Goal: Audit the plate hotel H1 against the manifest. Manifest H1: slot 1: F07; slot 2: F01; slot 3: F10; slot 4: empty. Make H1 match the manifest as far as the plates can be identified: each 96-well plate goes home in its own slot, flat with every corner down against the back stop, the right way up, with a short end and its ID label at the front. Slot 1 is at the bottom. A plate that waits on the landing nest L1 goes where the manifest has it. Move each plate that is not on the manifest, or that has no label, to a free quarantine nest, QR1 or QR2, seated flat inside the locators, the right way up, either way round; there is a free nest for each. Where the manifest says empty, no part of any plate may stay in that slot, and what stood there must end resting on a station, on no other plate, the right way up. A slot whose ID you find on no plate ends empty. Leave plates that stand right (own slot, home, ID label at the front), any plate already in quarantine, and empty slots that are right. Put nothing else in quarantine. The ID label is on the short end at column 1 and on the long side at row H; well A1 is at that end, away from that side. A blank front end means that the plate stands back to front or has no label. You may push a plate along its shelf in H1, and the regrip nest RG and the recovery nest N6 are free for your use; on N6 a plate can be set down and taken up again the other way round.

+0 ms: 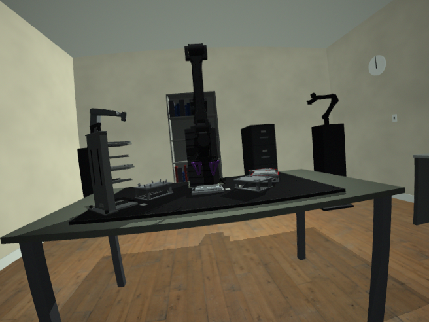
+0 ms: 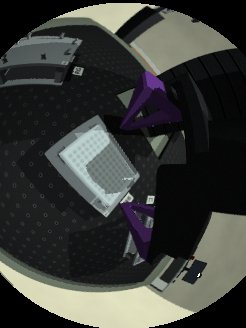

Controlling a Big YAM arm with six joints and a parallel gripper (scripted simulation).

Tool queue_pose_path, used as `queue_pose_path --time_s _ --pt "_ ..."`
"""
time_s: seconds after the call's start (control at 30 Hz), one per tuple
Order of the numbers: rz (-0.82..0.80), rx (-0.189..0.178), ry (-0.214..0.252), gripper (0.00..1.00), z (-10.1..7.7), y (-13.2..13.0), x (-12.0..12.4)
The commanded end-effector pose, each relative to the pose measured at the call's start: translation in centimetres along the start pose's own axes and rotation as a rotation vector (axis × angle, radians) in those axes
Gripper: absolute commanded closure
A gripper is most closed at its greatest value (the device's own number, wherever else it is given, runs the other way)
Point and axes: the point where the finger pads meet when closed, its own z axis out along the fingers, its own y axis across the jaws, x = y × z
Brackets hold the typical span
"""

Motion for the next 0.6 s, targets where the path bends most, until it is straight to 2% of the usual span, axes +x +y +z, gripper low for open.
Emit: queue_pose_path --time_s 0.0,0.47,0.57 --pt "0.109 -0.016 -0.018 0.00 -0.80 0.65 -0.69" --pt "0.483 -0.018 -0.014 0.00 -0.79 0.60 -0.67" --pt "0.509 -0.018 -0.014 0.00 -0.79 0.61 -0.66"
